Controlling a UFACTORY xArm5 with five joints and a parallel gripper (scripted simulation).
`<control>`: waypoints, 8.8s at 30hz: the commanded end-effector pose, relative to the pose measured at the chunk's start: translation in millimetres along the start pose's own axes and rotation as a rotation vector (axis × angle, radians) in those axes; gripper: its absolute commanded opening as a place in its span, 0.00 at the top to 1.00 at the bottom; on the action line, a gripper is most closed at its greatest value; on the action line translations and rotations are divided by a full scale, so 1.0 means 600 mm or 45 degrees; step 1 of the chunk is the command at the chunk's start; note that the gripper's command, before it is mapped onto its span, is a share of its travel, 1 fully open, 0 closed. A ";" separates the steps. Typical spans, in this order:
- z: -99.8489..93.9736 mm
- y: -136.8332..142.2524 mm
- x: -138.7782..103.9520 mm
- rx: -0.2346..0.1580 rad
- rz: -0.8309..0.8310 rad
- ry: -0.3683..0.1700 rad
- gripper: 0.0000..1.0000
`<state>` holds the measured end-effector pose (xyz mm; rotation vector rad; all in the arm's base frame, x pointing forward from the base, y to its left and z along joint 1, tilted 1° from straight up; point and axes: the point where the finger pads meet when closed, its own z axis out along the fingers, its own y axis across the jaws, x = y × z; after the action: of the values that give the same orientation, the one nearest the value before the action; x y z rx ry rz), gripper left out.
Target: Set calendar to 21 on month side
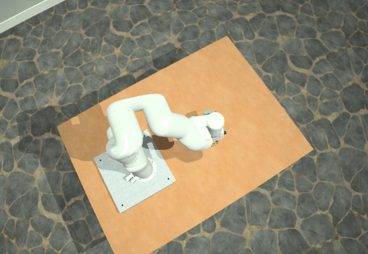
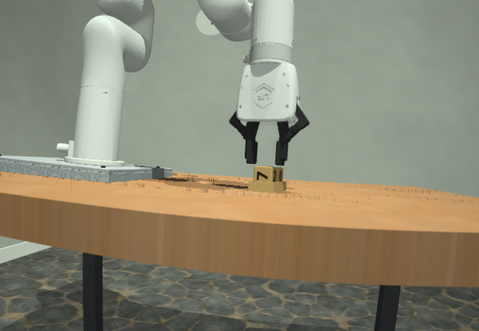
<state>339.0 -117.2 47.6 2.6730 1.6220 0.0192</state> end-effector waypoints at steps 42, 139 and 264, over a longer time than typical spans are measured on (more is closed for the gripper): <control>0.039 0.002 0.001 -0.004 0.000 0.001 0.51; -0.138 0.083 0.038 -0.004 0.452 0.002 0.71; 0.047 0.274 0.164 0.000 1.641 0.006 0.71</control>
<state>529.5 -105.9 21.2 3.1242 -0.3105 0.0290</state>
